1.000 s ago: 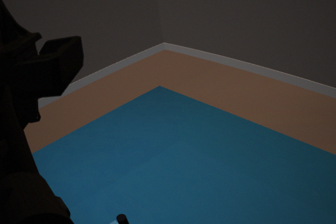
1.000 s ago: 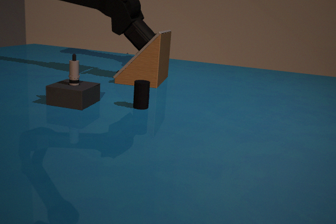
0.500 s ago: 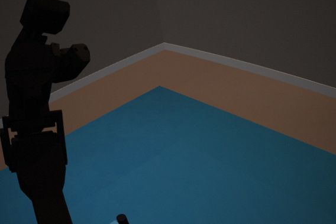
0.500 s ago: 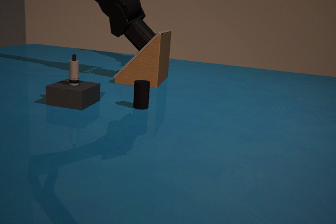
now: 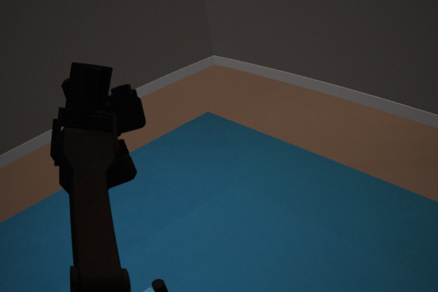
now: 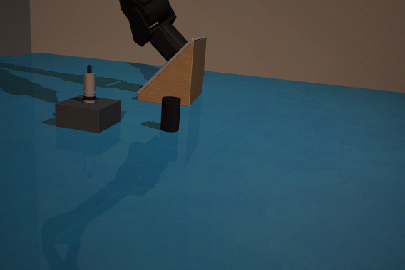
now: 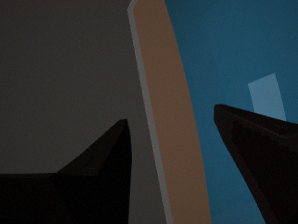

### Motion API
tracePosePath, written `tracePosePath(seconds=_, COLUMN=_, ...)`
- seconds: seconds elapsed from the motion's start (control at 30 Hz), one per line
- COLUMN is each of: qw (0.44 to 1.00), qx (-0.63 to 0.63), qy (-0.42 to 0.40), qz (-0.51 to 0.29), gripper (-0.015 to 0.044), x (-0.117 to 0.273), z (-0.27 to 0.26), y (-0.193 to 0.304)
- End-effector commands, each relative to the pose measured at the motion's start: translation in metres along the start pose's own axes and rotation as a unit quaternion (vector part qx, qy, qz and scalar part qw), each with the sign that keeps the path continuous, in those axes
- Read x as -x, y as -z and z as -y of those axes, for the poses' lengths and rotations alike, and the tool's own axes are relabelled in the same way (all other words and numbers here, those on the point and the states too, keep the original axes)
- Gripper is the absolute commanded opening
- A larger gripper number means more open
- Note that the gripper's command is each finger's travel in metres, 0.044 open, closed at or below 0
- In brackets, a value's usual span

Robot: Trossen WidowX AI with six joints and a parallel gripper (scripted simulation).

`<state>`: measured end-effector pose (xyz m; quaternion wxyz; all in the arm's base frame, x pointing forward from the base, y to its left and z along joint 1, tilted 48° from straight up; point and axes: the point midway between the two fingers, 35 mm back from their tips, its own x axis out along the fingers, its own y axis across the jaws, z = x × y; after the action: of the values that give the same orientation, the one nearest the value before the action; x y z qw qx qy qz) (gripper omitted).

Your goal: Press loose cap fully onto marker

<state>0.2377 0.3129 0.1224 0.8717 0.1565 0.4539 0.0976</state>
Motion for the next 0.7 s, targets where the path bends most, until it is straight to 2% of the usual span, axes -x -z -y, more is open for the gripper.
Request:
tracePosePath(seconds=0.0, qw=0.981, qx=0.129, qy=0.135, qz=-0.043, gripper=0.0238, x=-0.027, z=0.060, y=0.008)
tracePosePath(seconds=0.2, qw=0.886, qx=0.312, qy=0.295, qz=-0.174, gripper=0.0238, x=-0.038, z=0.149, y=0.020)
tracePosePath(seconds=0.33, qw=0.768, qx=0.426, qy=0.366, qz=-0.307, gripper=0.0238, x=-0.025, z=0.206, y=0.029)
tracePosePath(seconds=0.4, qw=0.697, qx=0.472, qy=0.383, qz=-0.380, gripper=0.0238, x=-0.014, z=0.231, y=0.032)
tracePosePath(seconds=0.47, qw=0.650, qx=0.496, qy=0.387, qz=-0.426, gripper=0.0238, x=-0.006, z=0.244, y=0.033)
tracePosePath(seconds=0.67, qw=0.644, qx=0.499, qy=0.387, qz=-0.432, gripper=0.0238, x=-0.005, z=0.246, y=0.033)
